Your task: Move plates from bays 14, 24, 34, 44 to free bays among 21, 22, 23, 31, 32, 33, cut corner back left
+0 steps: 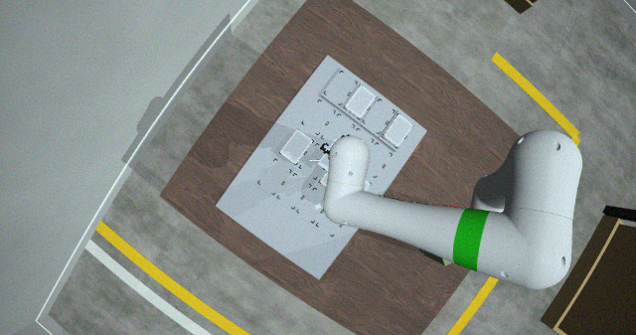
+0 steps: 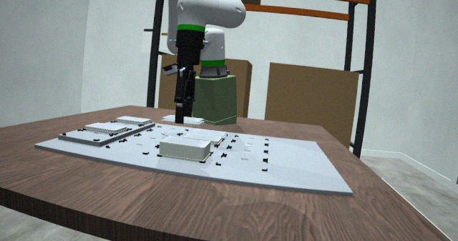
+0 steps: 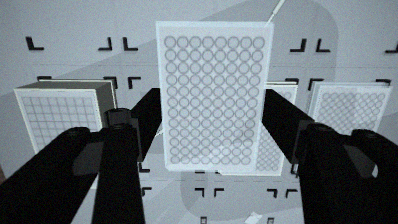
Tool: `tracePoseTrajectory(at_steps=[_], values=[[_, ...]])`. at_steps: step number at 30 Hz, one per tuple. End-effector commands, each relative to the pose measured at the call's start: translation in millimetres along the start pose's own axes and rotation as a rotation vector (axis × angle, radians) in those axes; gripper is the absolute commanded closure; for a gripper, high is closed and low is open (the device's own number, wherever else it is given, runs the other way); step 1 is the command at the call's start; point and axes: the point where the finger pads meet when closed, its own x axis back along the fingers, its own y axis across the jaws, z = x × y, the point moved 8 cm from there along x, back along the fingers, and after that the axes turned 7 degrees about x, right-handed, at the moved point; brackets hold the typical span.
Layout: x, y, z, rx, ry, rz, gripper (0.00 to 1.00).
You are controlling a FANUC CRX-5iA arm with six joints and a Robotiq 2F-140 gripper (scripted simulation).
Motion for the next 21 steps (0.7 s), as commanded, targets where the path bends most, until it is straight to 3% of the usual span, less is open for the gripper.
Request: tracePoseTrajectory(at_steps=[1, 21], values=[[1, -5, -11, 0.000, 0.000, 0.002, 0.90], [1, -19, -51, 0.000, 0.000, 0.002, 0.90]])
